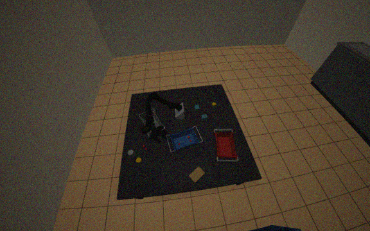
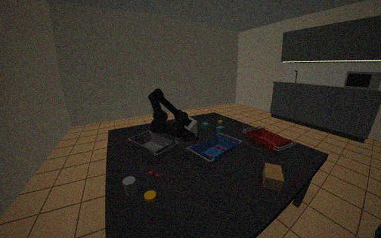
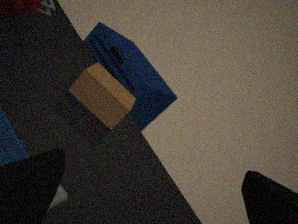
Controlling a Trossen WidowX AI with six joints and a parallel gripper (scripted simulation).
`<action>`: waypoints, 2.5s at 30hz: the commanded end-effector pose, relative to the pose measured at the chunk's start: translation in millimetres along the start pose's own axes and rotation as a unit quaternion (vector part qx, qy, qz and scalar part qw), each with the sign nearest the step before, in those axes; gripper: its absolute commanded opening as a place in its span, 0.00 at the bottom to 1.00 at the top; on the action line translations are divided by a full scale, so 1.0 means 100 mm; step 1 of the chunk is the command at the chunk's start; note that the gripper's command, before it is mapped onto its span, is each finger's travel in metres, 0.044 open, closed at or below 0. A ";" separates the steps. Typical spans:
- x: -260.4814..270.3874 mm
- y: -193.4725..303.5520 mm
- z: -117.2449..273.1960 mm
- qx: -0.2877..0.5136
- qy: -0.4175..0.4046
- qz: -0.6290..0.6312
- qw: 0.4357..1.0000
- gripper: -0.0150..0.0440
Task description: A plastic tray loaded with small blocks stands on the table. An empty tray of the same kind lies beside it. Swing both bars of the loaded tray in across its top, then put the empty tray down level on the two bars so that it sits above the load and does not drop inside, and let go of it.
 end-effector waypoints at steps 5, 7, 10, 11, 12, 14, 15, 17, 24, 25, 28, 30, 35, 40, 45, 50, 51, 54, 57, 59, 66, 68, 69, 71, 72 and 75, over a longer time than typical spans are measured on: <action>0.00 0.00 0.00 0.000 0.000 0.000 1.000 0.71; -0.01 -0.02 0.00 0.000 0.000 0.000 1.000 0.62; -0.12 -0.21 0.03 0.000 0.001 -0.001 1.000 0.49; -0.16 -0.30 0.05 -0.001 0.001 -0.001 1.000 0.44; -0.20 -0.38 0.07 -0.001 0.002 -0.001 1.000 0.40; -0.04 -0.13 -0.06 0.022 -0.026 -0.044 0.998 0.40; -0.03 -0.12 -0.13 0.048 -0.047 -0.089 0.994 0.40; 0.00 -0.11 -0.31 0.122 -0.095 -0.190 0.970 0.40; 0.15 -0.21 -0.79 0.429 -0.147 -0.397 0.798 0.40; 0.17 -0.24 -0.85 0.472 -0.136 -0.407 0.770 0.40; 0.20 -0.35 -0.98 0.591 -0.077 -0.407 0.692 0.40; 0.20 -0.44 -1.05 0.648 -0.024 -0.389 0.654 0.40; 0.19 -0.47 -1.08 0.665 -0.002 -0.380 0.643 0.40; 0.19 -0.47 -1.08 0.665 -0.002 -0.380 0.643 0.40; 0.19 -0.47 -1.08 0.665 -0.002 -0.380 0.643 0.40; 0.20 -0.45 -1.08 0.665 -0.002 -0.380 0.643 0.40; 0.21 -0.43 -1.09 0.665 -0.002 -0.380 0.643 0.40; 0.26 -0.35 -1.10 0.665 -0.002 -0.380 0.643 0.40; 0.32 -0.23 -1.12 0.665 -0.002 -0.380 0.643 0.40; 0.37 -0.16 -1.13 0.665 -0.002 -0.380 0.643 0.40; 0.49 0.04 -1.15 0.666 -0.001 -0.379 0.643 0.40; 0.49 0.04 -1.15 0.666 -0.001 -0.379 0.643 0.40; 0.49 0.04 -1.15 0.666 -0.001 -0.379 0.643 0.40; 0.49 0.01 -1.15 0.666 -0.001 -0.380 0.643 0.40; 0.49 -0.03 -1.15 0.666 -0.001 -0.380 0.643 0.40; 0.48 -0.17 -1.17 0.665 -0.002 -0.380 0.643 0.40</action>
Point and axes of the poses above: the point midway between the two fingers, 35 mm back from their tips, its own z axis back along the fingers, its own x axis across the jaws, y = z × x, the point moved 9 cm from there along z, back along the fingers, and after that the axes turned 7 degrees about -z, right-handed, at the moved point
